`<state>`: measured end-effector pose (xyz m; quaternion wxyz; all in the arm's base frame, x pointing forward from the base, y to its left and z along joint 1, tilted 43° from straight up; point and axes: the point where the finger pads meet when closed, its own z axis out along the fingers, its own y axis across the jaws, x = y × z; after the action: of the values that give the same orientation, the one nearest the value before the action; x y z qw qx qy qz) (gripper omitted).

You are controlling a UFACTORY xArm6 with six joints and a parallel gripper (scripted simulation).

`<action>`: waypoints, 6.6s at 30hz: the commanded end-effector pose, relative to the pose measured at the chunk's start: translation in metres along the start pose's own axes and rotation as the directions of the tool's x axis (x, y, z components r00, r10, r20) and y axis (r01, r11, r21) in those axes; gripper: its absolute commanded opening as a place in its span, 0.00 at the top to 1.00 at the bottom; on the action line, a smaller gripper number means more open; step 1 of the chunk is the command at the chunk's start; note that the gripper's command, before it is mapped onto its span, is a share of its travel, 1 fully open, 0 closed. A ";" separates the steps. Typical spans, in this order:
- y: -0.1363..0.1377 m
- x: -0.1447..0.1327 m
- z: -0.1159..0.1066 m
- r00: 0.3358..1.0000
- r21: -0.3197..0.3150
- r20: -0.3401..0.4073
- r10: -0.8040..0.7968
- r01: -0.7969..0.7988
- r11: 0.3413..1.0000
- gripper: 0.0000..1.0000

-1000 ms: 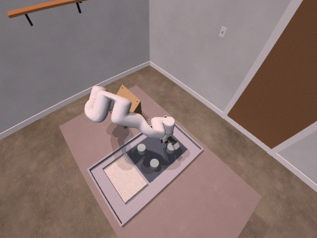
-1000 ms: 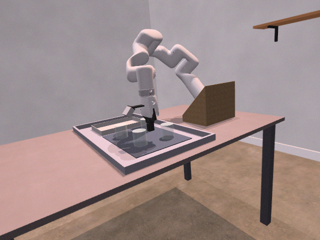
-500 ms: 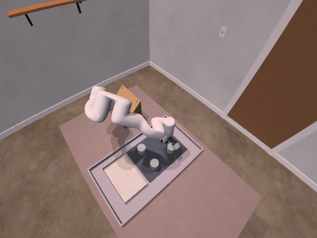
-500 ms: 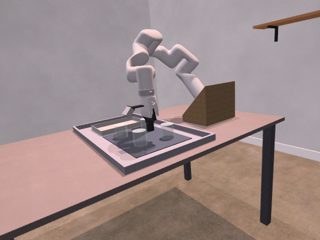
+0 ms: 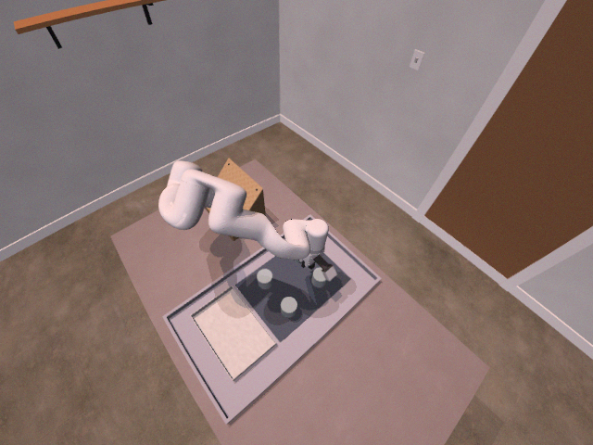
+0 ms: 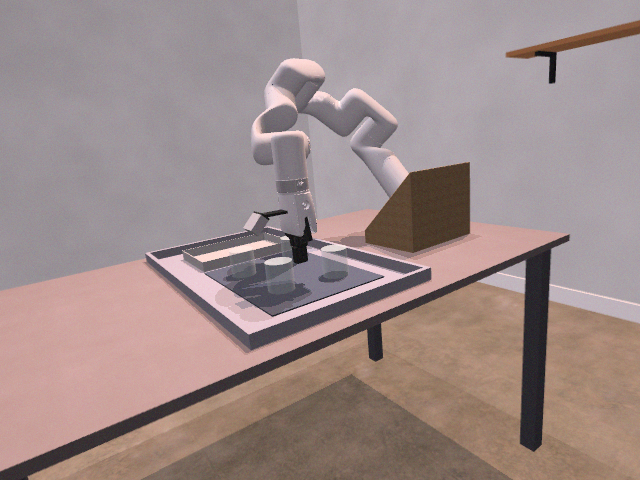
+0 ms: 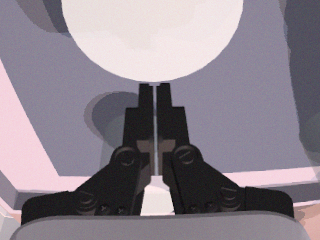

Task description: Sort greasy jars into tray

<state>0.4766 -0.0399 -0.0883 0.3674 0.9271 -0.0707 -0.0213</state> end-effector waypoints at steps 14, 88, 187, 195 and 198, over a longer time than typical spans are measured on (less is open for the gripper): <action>0.000 0.003 -0.002 1.000 0.002 -0.004 0.001 -0.001 1.000 1.00; 0.000 0.012 -0.002 1.000 0.002 -0.004 0.001 -0.001 1.000 1.00; 0.000 0.024 -0.009 1.000 0.002 -0.004 0.001 -0.001 1.000 1.00; 0.000 0.025 -0.009 1.000 0.002 -0.004 0.001 -0.001 1.000 1.00; 0.000 0.025 -0.010 1.000 0.002 -0.004 0.001 -0.001 1.000 1.00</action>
<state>0.5001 -0.0381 -0.0825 0.3674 0.9271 -0.0707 -0.0214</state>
